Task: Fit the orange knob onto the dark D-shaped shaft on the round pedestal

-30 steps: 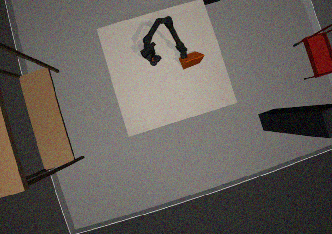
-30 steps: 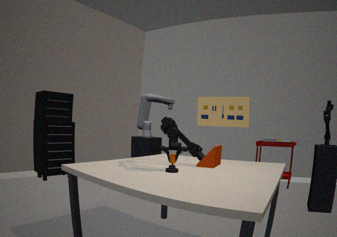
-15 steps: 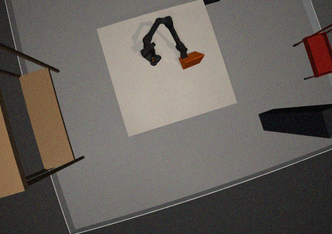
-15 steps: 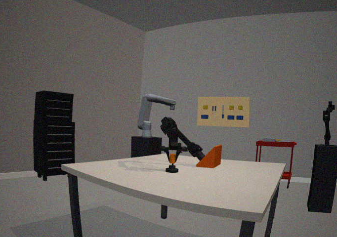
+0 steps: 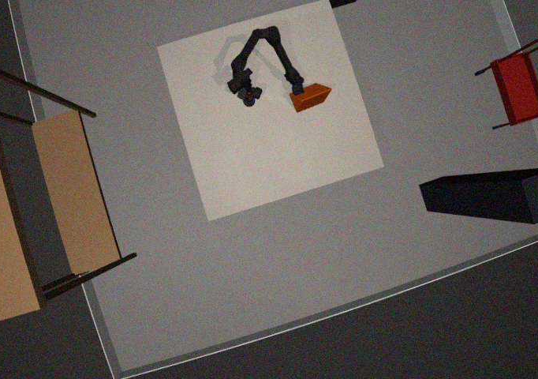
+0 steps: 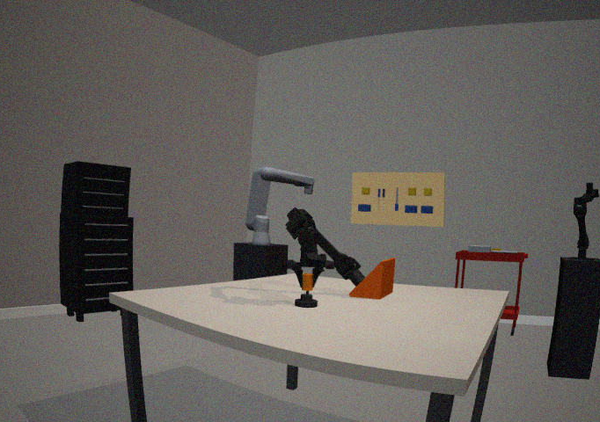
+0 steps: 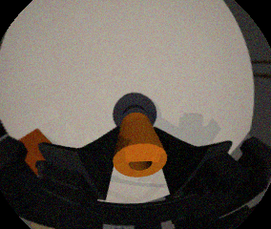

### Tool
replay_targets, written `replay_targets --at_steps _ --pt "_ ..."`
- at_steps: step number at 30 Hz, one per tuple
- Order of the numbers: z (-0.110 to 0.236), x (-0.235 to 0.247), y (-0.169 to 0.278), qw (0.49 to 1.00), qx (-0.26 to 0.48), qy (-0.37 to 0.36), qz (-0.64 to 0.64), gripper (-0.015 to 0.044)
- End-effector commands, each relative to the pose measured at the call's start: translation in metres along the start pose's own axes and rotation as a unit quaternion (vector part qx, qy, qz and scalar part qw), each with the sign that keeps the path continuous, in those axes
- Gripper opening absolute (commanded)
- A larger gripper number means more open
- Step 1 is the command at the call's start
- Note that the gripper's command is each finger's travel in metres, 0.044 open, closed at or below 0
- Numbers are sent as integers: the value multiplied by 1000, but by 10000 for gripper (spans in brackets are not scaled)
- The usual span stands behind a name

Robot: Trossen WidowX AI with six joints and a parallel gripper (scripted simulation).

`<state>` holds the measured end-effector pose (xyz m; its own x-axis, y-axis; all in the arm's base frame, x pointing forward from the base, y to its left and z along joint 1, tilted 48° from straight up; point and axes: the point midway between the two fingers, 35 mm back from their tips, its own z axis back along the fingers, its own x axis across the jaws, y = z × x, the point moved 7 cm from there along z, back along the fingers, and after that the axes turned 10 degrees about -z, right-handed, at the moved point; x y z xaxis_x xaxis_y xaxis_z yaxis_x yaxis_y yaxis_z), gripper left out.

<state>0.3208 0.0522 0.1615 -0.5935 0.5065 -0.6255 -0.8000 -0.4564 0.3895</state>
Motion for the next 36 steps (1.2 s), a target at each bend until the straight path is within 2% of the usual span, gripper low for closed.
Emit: replay_targets --at_steps 1,21,28,36 --pt "-1 -1 0 1000 -1 1 8 0" --pt "3 -1 1 1000 -1 1 8 0" --pt "2 0 0 994 0 1 107 0" --pt "-1 -1 0 994 0 1 113 0"
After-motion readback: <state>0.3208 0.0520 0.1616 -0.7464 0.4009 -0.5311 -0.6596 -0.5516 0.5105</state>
